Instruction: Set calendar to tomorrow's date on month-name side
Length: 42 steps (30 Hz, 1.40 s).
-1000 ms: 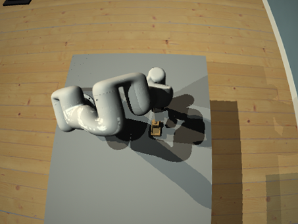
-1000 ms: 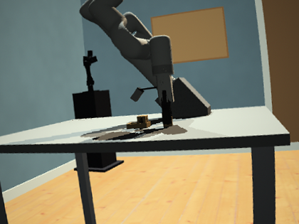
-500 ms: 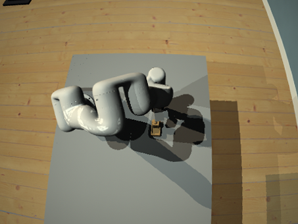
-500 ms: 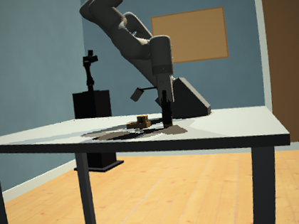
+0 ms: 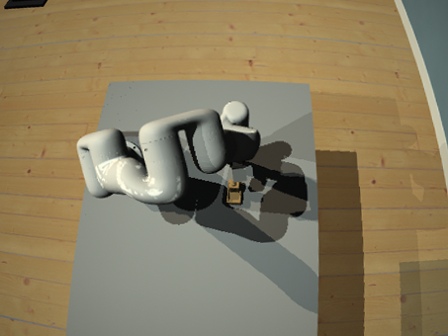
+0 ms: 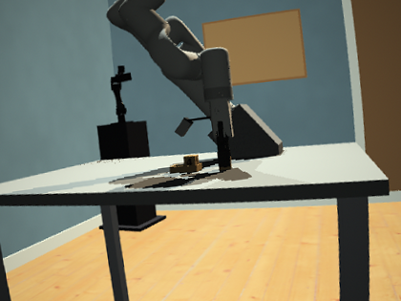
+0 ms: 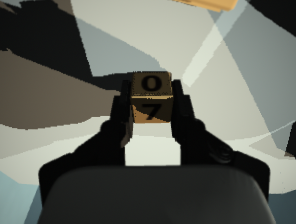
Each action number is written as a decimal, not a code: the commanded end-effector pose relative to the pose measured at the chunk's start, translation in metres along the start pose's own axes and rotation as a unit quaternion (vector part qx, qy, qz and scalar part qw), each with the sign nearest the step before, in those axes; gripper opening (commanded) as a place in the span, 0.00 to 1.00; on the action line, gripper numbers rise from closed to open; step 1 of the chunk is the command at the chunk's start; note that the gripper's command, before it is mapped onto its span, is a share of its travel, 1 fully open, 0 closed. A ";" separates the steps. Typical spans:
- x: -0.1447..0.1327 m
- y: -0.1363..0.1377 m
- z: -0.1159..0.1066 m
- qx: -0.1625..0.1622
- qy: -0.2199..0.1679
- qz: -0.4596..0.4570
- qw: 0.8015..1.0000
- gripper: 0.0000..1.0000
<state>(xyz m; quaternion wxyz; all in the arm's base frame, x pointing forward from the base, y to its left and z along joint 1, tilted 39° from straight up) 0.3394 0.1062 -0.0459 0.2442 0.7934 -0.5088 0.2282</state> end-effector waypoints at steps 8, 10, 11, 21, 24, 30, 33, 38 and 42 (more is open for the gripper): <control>0.000 -0.001 -0.001 0.001 0.000 0.000 1.000 0.29; 0.000 -0.001 -0.001 0.001 0.000 0.000 1.000 0.29; 0.000 -0.001 -0.001 0.001 0.000 0.000 1.000 0.29; 0.000 -0.001 -0.001 0.001 0.000 0.000 1.000 0.29; 0.000 -0.001 -0.001 0.001 0.000 0.000 1.000 0.29; 0.000 -0.001 -0.011 0.001 0.000 0.000 1.000 0.29; 0.000 -0.001 -0.027 0.001 0.000 0.000 1.000 0.29; 0.000 -0.001 -0.056 0.001 0.000 0.000 1.000 0.29; 0.000 -0.001 -0.078 0.001 0.000 0.000 1.000 0.29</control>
Point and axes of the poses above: the point where the finger pads meet when closed, its own z axis out along the fingers, its own y axis across the jaws, x = y × z, the point moved 9 cm from there along -z, back along the fingers, and after that the axes turned 4 degrees about -z, right-handed, at the moved point
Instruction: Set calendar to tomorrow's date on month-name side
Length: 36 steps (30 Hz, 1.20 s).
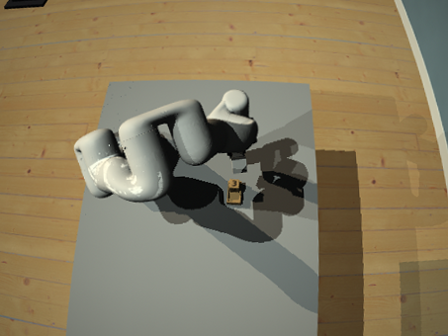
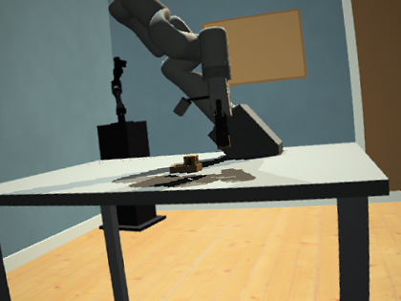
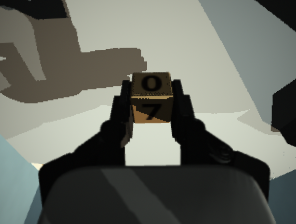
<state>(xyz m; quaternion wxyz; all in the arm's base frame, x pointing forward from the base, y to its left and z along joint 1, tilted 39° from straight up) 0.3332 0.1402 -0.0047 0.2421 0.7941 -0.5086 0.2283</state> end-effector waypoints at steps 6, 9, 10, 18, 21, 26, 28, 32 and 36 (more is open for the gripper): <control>0.001 -0.001 -0.047 0.000 0.001 0.000 1.000 0.29; 0.001 -0.001 -0.047 -0.001 0.001 0.000 1.000 0.29; 0.001 -0.001 -0.047 -0.001 0.001 0.000 1.000 0.29; 0.011 0.001 -0.049 0.000 0.000 0.008 1.000 0.29; 0.052 0.009 -0.054 0.000 -0.001 0.043 0.999 0.29; 0.100 0.025 -0.057 0.000 -0.001 0.085 0.996 0.29; 0.115 0.032 -0.058 0.000 0.000 0.100 0.995 0.29; 0.124 0.036 -0.058 0.000 0.001 0.108 0.994 0.29; 0.124 0.036 -0.058 0.000 0.001 0.108 0.994 0.29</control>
Point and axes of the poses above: the point where the finger pads meet when closed, its own z axis out along the fingers, its own y axis across the jaws, x = y × z, the point moved 9 cm from there along -z, back along the fingers, and after that the axes turned 4 degrees about -z, right-handed, at the moved point
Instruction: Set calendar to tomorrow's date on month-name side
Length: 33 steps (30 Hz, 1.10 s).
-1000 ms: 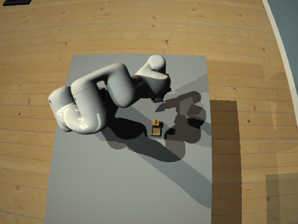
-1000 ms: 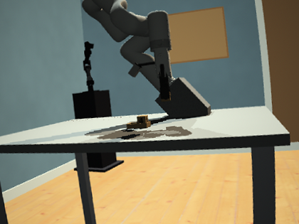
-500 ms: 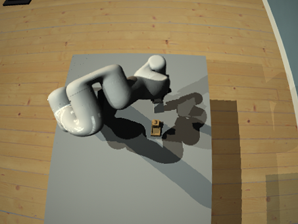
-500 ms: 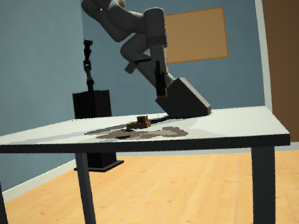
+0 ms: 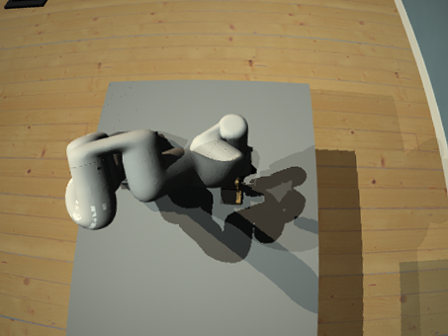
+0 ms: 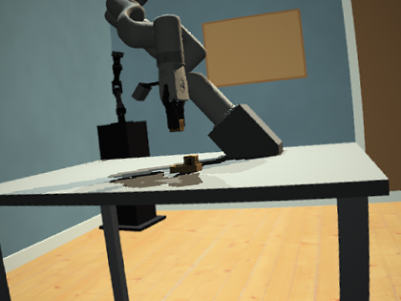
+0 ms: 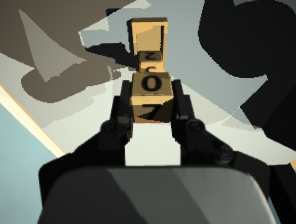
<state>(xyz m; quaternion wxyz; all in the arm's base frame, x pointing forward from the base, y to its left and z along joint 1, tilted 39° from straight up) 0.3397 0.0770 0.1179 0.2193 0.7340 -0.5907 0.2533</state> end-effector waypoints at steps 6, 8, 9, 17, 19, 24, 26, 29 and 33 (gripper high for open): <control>0.003 0.000 -0.002 0.002 -0.001 0.001 1.000 0.29; 0.003 0.000 -0.002 0.002 -0.001 0.001 1.000 0.29; 0.003 0.000 -0.001 0.002 -0.001 0.001 1.000 0.29; 0.003 0.000 0.008 0.002 -0.001 0.001 1.000 0.29; 0.003 -0.001 0.013 0.002 -0.001 0.001 1.000 0.29; 0.003 -0.001 0.029 0.002 -0.001 0.001 1.000 0.29; 0.003 -0.001 0.035 0.002 -0.001 0.001 1.000 0.29; 0.003 -0.001 0.038 0.002 -0.001 0.001 1.000 0.29; 0.002 -0.001 0.050 0.002 -0.001 0.001 1.000 0.29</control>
Point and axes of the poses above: the point where the finger pads meet when closed, its own z axis out along the fingers, its own y axis across the jaws, x = y × z, the point moved 9 cm from there along -z, back along the fingers, and after that the axes turned 4 degrees about -z, right-handed, at the moved point
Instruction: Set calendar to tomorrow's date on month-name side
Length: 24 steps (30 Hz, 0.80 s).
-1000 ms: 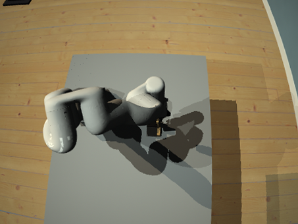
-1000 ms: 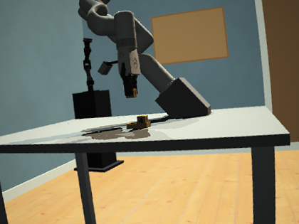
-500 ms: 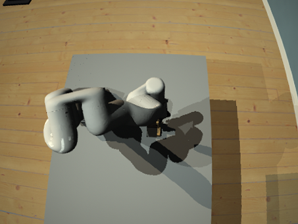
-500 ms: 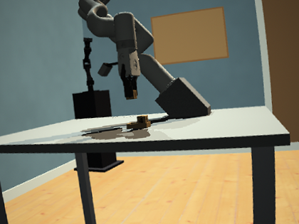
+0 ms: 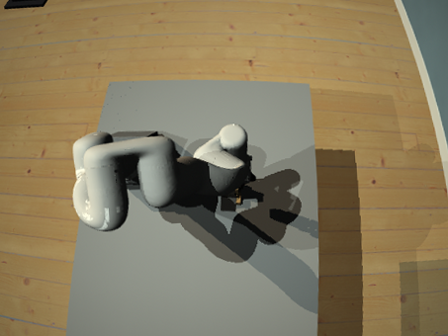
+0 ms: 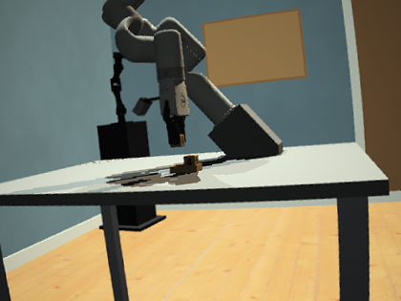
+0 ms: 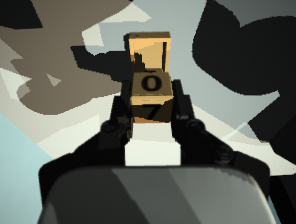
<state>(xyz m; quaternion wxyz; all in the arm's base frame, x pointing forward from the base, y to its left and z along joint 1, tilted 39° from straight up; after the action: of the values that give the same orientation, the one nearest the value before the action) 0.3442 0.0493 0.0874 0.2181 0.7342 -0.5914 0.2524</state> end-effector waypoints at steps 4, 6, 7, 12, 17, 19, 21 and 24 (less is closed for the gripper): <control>0.000 -0.001 0.016 0.002 0.000 0.001 1.000 0.29; 0.000 -0.001 0.019 0.002 0.000 0.001 1.000 0.29; 0.000 -0.001 0.019 0.002 0.000 0.001 1.000 0.29; 0.000 -0.001 0.021 0.002 0.000 0.001 1.000 0.29; 0.000 -0.001 0.021 0.002 0.000 0.001 1.000 0.29; 0.000 -0.001 0.021 0.002 0.000 0.001 1.000 0.29; 0.000 -0.001 0.021 0.002 0.000 0.001 1.000 0.29; 0.000 -0.001 0.021 0.002 0.000 0.001 1.000 0.29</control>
<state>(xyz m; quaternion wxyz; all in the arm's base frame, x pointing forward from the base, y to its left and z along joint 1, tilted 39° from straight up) 0.3471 0.0361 0.0707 0.2180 0.7341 -0.5913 0.2529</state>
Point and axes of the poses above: the point where the finger pads meet when closed, its own z axis out along the fingers, its own y axis across the jaws, x = y × z, the point moved 9 cm from there along -z, back along the fingers, and after that the axes turned 4 degrees about -z, right-handed, at the moved point
